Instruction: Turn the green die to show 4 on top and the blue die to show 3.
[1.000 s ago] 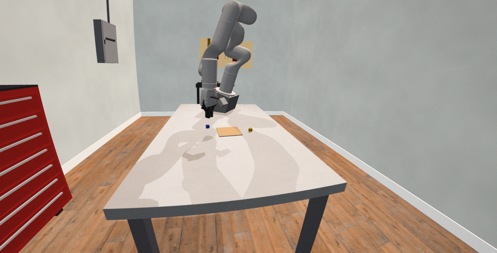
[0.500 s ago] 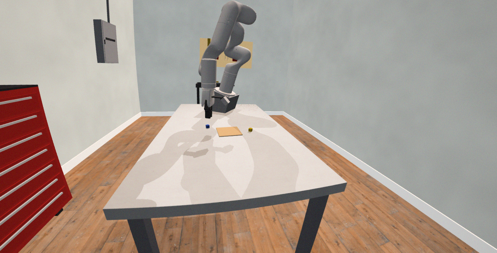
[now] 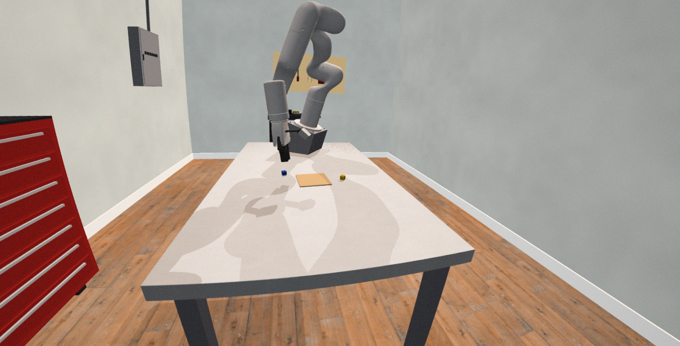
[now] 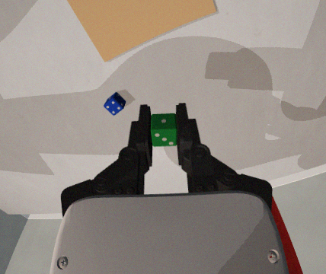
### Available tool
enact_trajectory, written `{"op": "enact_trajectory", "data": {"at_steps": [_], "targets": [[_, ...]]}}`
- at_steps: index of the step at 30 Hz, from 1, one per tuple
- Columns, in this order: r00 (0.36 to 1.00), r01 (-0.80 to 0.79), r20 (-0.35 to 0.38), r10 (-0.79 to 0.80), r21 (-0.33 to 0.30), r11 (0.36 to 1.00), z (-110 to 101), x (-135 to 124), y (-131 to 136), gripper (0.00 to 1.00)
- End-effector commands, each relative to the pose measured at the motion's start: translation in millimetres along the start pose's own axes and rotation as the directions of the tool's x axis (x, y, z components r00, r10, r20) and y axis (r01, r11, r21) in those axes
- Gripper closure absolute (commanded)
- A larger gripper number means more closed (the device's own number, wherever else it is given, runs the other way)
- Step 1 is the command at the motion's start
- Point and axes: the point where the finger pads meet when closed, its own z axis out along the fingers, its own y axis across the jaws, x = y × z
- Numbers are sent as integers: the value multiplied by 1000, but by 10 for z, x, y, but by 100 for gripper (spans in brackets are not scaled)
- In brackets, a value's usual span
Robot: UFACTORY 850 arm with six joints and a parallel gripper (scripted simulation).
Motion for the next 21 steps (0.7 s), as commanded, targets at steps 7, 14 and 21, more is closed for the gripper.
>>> {"op": "enact_trajectory", "data": {"at_steps": [7,14,21], "targets": [[943,4,-331,-11,-23,1000,-25,-51,3,85],[838,3,-546,-14,-20,1000,-24,-87,-11,85],[709,3,-705,-16,-19,1000,-25,-119,-18,85]]}}
